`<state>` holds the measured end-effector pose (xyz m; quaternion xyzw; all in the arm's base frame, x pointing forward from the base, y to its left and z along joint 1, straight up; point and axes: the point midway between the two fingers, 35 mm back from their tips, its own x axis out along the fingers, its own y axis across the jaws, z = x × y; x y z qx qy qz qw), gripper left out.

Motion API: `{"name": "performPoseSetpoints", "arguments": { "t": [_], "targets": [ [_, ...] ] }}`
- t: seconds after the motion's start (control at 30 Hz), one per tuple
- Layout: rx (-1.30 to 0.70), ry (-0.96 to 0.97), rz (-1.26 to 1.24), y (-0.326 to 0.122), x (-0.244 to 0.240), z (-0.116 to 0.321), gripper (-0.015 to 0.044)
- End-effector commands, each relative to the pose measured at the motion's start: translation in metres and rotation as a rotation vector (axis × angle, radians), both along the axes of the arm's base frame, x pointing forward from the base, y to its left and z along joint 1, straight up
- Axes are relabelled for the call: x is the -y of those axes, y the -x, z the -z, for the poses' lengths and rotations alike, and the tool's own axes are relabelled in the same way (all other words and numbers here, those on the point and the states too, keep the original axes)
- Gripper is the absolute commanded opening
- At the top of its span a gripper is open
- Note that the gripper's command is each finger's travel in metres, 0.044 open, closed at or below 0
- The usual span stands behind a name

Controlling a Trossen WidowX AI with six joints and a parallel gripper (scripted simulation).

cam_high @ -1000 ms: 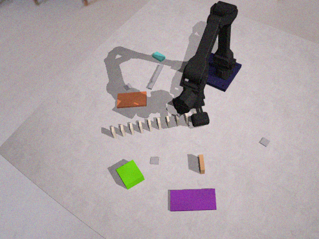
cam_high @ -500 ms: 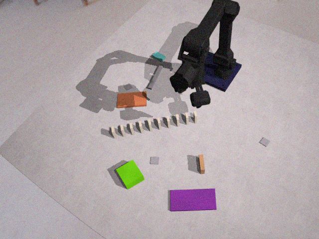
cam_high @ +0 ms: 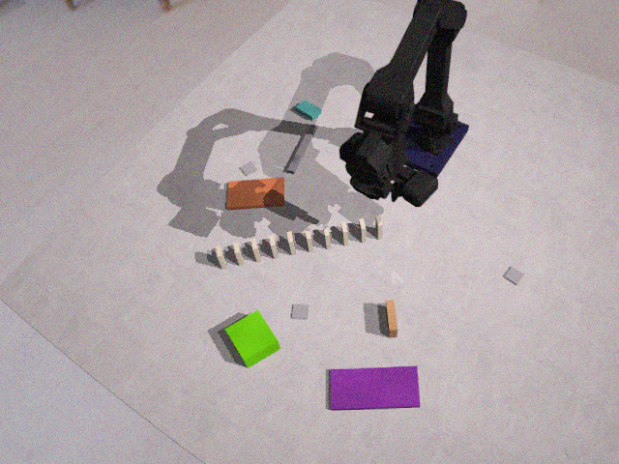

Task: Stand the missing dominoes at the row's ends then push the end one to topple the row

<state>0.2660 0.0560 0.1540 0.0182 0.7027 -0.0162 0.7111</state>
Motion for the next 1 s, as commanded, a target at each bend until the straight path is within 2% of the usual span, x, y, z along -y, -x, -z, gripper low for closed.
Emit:
{"name": "performPoseSetpoints", "arguments": {
  "t": [0.0, 0.07, 0.97],
  "targets": [
    [0.014, 0.007, -0.749, 0.0154, -0.0118, 0.0270, 0.0046],
    [0.015, 0.009, -0.885, 0.0184, -0.0136, 0.0326, 0.0000],
    [0.015, 0.009, -0.902, 0.0188, -0.0139, 0.0333, 0.0000]
  ]
}}
